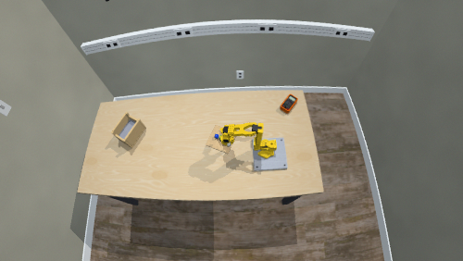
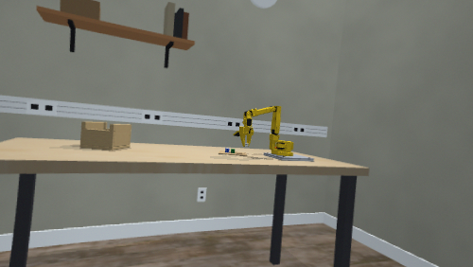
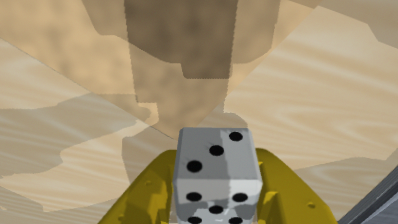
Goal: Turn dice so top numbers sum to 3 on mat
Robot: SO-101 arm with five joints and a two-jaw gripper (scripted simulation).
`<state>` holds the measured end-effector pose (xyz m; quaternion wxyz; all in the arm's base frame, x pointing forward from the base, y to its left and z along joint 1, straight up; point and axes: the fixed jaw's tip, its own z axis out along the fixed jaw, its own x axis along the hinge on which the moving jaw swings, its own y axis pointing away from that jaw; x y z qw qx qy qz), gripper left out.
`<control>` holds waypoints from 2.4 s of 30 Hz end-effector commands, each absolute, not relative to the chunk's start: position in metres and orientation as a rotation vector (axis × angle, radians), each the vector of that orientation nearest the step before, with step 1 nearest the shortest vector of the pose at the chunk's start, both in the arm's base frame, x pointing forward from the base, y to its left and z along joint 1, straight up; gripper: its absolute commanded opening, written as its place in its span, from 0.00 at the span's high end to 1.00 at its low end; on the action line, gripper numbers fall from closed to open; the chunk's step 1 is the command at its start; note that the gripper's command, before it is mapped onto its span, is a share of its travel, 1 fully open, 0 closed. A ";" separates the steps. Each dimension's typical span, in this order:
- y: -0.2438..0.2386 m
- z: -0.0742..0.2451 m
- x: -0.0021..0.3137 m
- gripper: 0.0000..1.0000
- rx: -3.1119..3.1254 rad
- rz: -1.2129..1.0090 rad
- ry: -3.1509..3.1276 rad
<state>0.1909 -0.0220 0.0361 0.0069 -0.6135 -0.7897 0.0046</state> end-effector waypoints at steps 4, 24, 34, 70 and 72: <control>-0.020 0.037 0.190 1.00 -1.921 0.007 -2.476; -0.019 0.037 0.189 1.00 -1.630 0.005 -2.677; -0.017 0.037 0.188 1.00 -1.338 0.004 -2.834; -0.015 0.037 0.179 1.00 0.612 -0.004 -3.073; -0.016 0.037 0.179 1.00 0.738 -0.005 -3.046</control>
